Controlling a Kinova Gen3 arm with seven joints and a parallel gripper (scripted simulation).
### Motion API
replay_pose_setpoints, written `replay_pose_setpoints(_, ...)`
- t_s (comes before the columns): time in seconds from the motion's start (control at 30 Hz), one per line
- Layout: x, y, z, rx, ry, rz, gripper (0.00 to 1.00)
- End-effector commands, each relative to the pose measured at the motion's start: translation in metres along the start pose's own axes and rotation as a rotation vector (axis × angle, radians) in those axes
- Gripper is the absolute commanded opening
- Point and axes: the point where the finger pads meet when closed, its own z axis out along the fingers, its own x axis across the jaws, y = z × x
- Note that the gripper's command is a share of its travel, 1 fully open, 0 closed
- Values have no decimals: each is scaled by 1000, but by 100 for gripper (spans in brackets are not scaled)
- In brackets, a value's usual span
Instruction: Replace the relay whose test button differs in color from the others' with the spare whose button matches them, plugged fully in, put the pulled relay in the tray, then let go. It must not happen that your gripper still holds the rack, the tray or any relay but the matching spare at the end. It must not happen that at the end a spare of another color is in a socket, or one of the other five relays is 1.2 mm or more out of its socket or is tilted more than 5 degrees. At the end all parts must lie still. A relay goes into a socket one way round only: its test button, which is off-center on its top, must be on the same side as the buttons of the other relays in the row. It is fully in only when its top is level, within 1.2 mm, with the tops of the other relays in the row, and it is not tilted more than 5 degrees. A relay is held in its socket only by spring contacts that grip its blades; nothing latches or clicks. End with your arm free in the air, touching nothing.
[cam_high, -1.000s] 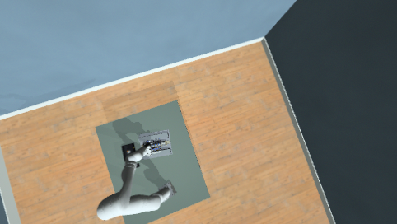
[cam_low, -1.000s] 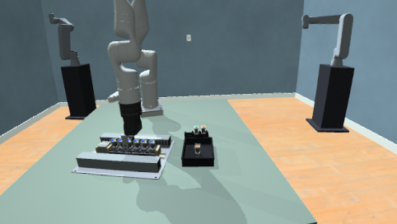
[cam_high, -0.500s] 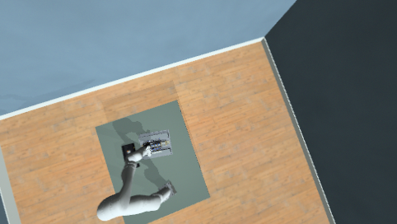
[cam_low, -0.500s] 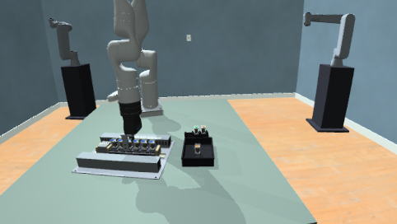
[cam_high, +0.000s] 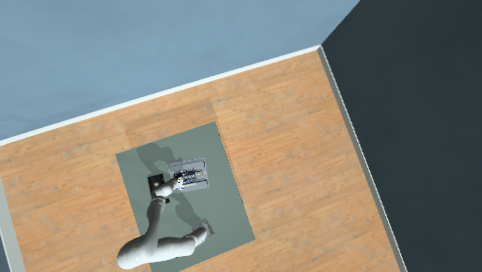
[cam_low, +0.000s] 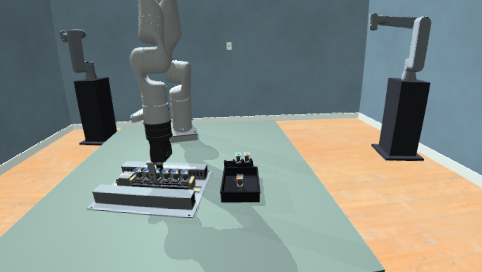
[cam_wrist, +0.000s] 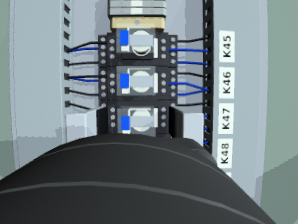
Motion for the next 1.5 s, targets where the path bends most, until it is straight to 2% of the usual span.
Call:
replay_pose_setpoints(0.0, -1, 0, -1, 0, -2, 0, 100)
replay_pose_setpoints(1.47, 0, 0, -11, 0, -3, 0, 100)
